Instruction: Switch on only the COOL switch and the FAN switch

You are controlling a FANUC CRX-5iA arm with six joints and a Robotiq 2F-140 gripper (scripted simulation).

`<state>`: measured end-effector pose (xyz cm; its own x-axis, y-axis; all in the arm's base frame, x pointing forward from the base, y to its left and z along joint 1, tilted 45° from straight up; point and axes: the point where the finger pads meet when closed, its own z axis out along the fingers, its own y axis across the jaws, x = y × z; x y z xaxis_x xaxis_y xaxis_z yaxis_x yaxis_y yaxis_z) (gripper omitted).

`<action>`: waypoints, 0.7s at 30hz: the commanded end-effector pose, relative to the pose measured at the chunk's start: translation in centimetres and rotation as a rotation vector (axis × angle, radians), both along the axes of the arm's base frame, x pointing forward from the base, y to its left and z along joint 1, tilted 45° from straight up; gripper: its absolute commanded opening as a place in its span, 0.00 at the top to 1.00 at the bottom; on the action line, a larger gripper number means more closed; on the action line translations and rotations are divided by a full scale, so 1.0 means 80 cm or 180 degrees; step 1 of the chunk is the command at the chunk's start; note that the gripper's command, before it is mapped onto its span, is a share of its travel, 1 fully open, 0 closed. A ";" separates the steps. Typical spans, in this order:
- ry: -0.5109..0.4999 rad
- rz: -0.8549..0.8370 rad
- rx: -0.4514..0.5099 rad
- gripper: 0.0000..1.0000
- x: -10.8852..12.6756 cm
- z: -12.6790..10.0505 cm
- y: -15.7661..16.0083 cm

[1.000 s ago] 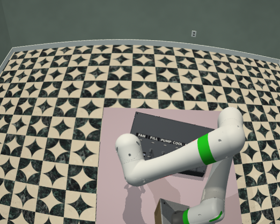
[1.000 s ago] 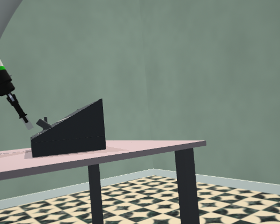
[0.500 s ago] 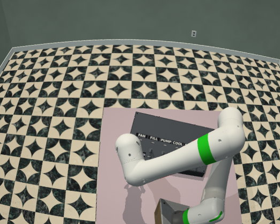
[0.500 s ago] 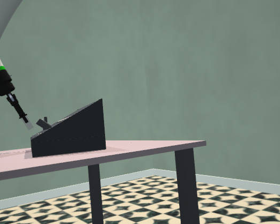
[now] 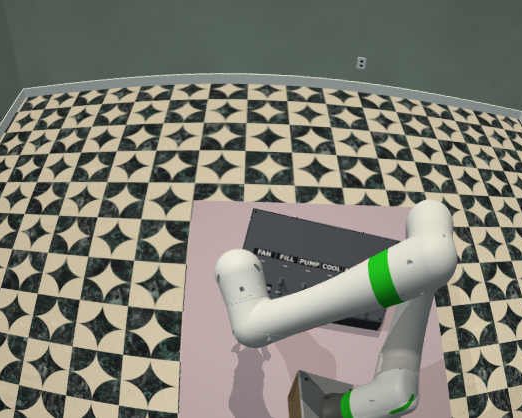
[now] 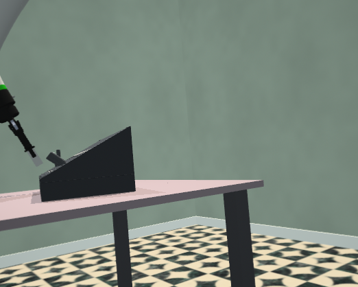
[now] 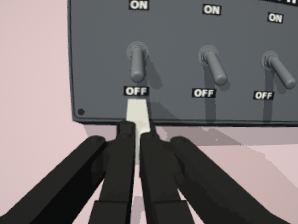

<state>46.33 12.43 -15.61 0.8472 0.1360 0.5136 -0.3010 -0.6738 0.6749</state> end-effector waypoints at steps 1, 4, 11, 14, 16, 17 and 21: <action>-0.0001 0.0001 0.0001 1.00 0.000 0.000 0.000; -0.0001 0.0001 0.0001 1.00 0.001 0.000 0.000; -0.0001 0.0001 0.0001 1.00 0.003 0.002 0.001; -0.0001 0.0001 0.0001 1.00 0.003 0.002 0.001; -0.0001 0.0001 0.0001 1.00 0.004 0.003 0.001; -0.0001 0.0001 0.0001 1.00 0.005 0.003 0.001; -0.0001 0.0001 0.0001 1.00 0.007 0.004 0.001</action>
<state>46.79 12.51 -15.33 0.8472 0.1360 0.5136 -0.3010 -0.6738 0.6749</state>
